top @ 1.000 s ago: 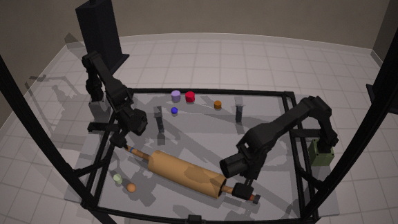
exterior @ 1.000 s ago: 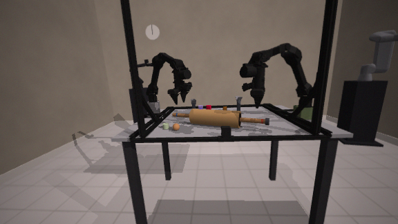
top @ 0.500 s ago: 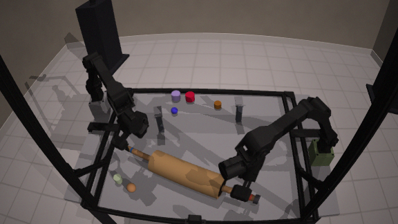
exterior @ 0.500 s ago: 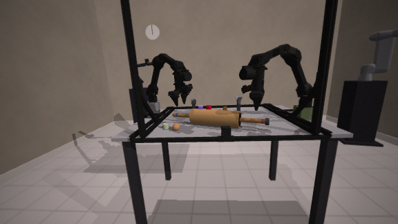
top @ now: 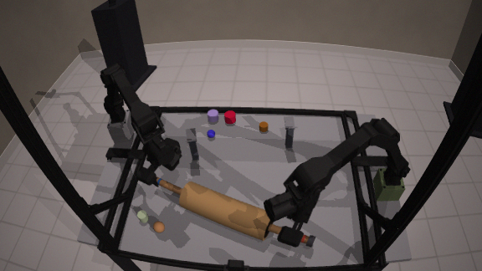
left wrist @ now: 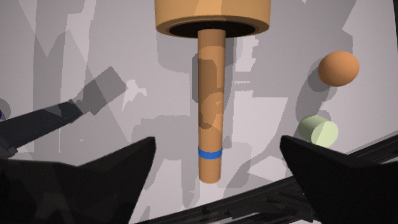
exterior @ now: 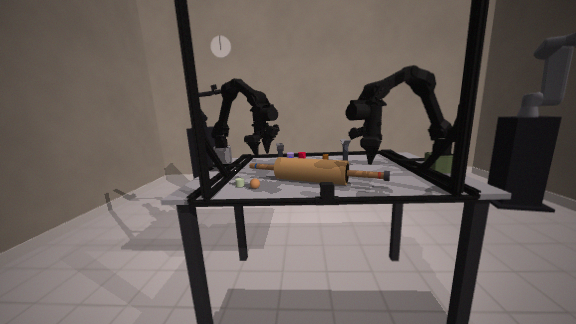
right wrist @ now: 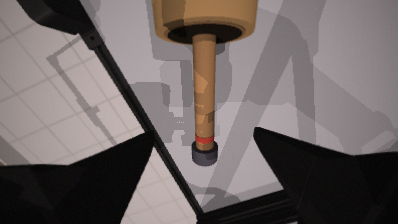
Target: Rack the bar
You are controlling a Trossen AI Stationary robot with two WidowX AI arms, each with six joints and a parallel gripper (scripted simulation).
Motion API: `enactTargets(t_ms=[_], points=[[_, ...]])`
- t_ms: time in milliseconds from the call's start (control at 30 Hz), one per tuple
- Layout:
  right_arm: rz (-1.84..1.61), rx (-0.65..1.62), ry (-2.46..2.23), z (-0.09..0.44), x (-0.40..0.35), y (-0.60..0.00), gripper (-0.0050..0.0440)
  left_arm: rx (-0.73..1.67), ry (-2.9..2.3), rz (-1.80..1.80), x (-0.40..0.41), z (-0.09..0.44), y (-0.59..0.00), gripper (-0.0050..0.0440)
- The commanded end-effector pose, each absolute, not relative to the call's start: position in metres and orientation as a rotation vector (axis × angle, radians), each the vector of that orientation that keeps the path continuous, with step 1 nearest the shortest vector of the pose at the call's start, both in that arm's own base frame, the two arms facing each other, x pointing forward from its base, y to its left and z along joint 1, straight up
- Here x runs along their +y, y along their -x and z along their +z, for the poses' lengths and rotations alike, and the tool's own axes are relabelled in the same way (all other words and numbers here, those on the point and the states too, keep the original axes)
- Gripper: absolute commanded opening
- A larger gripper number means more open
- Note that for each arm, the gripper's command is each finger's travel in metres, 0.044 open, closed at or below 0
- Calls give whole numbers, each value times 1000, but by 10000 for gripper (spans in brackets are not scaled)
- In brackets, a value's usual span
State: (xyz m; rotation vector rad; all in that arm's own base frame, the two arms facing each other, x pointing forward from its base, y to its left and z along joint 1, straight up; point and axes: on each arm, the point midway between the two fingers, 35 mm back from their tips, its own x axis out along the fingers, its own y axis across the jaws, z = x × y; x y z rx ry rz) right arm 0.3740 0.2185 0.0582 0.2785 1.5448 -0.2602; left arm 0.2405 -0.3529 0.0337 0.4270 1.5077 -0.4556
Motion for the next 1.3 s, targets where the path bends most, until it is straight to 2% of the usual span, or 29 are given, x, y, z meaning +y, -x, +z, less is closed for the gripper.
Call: enactTargets(t_ms=[0,1267], points=[[-272,1554,-273,49,218,-372,440,1523,-446,-448,-351,21,-239,440],[-272,1554,-272,1,217,-371,440,1524,-450,-450,-349,-28,-238,440]])
